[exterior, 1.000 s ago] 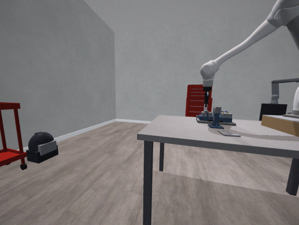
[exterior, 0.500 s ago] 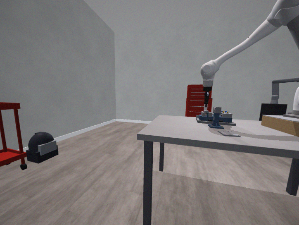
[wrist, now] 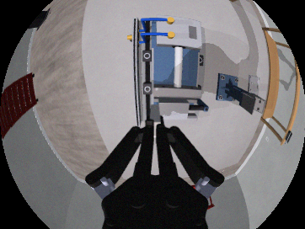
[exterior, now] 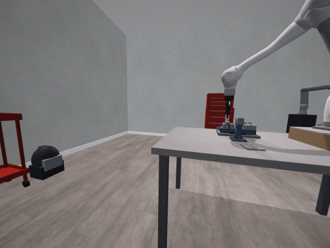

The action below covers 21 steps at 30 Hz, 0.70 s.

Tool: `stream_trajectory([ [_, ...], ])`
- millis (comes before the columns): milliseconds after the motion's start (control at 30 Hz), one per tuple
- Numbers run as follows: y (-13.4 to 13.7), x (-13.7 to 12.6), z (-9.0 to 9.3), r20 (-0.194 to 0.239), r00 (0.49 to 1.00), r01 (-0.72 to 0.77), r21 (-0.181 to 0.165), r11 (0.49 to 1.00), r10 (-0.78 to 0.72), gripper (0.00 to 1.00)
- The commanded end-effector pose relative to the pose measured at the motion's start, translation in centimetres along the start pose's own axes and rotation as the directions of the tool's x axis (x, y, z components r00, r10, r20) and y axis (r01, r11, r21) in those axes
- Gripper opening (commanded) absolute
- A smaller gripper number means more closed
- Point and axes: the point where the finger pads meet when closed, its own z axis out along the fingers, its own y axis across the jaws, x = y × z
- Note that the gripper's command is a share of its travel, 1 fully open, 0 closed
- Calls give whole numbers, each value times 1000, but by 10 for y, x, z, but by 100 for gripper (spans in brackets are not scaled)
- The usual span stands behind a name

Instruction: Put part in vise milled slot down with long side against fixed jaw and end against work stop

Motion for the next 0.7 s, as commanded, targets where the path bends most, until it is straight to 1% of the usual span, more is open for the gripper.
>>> stream_trajectory([
  [0,4,4,2,-3,1000,-1,-2,1000,1,0],
  [667,8,4,2,-3,1000,-1,-2,1000,1,0],
])
